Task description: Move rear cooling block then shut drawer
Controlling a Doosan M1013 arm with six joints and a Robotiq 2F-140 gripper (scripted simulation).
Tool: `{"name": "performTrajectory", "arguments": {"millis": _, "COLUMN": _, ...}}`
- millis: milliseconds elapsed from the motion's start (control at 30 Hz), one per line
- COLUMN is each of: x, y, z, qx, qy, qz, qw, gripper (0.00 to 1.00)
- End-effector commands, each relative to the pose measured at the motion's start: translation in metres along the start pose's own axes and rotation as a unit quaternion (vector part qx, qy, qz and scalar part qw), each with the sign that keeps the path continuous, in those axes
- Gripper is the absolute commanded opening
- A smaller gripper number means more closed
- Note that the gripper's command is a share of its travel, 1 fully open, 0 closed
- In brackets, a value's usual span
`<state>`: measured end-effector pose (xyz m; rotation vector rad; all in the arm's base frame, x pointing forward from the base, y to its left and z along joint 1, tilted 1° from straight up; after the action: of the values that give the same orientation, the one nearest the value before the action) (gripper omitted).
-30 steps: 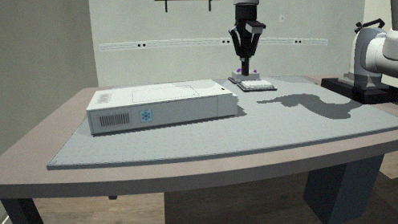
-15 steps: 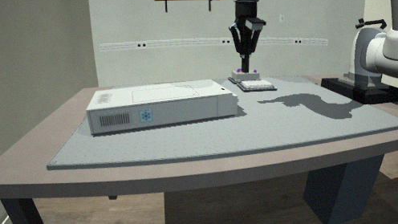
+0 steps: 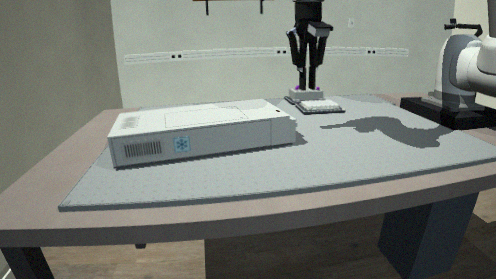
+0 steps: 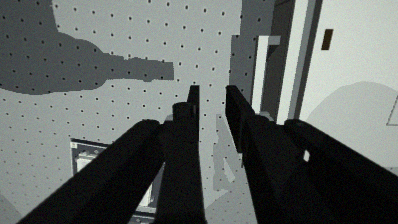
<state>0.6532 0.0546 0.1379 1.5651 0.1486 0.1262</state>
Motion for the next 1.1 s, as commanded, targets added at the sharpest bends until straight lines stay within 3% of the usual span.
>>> {"name": "performTrajectory", "arguments": {"millis": 0, "x": -0.012, "y": 0.006, "z": 0.001, "qx": 0.002, "qy": -0.001, "qz": 0.0, "qw": 1.0, "gripper": 0.35}}
{"name": "performTrajectory", "arguments": {"millis": 767, "x": -0.09, "y": 0.038, "z": -0.001, "qx": 0.002, "qy": 0.0, "qz": -0.001, "qw": 1.0, "gripper": 0.35}}
{"name": "performTrajectory", "arguments": {"millis": 1067, "x": -0.096, "y": 0.042, "z": -0.001, "qx": 0.001, "qy": -0.001, "qz": 0.002, "qw": 1.0, "gripper": 0.35}}
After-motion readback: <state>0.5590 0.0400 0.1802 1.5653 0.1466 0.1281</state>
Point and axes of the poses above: the point where the finger pads meet when closed, its own y axis back along the fingers, its own x axis across the jaws, z = x × y, the point moved 2 cm from there along y, back along the fingers, and after that the axes turned 1 degree about y, right-handed, at the moved point
